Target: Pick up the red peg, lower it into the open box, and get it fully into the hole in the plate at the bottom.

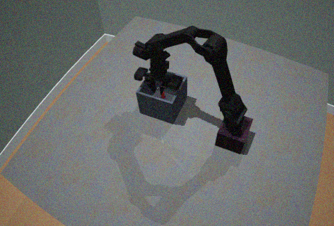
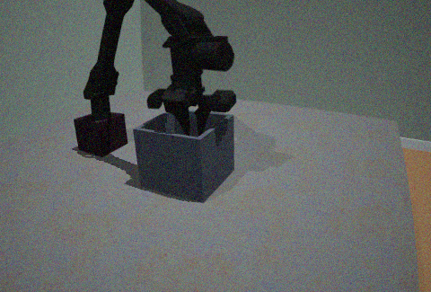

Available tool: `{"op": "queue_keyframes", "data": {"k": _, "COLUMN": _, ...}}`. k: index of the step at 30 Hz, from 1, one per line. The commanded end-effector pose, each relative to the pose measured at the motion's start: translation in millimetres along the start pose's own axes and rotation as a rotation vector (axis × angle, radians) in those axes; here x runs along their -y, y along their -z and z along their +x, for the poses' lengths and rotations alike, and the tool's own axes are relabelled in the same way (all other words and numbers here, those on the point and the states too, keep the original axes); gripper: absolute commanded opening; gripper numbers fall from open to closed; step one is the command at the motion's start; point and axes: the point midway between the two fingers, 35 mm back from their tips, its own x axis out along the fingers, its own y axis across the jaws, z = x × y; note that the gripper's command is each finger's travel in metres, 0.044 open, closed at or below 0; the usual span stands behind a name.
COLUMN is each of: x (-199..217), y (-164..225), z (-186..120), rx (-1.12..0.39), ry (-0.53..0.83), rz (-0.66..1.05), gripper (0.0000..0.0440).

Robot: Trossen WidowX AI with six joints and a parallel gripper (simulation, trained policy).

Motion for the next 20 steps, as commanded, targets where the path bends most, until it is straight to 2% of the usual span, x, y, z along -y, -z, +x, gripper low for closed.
{"op": "queue_keyframes", "data": {"k": 1, "x": -9.9, "y": -3.2, "z": -13.9, "rx": -0.043, "ry": -0.026, "rz": 0.007, "gripper": 0.013}}
{"op": "queue_keyframes", "data": {"k": 20, "x": -48.1, "y": -17.4, "z": -86.3, "rx": -0.171, "ry": -0.236, "rz": -0.001, "gripper": 0.0145}}
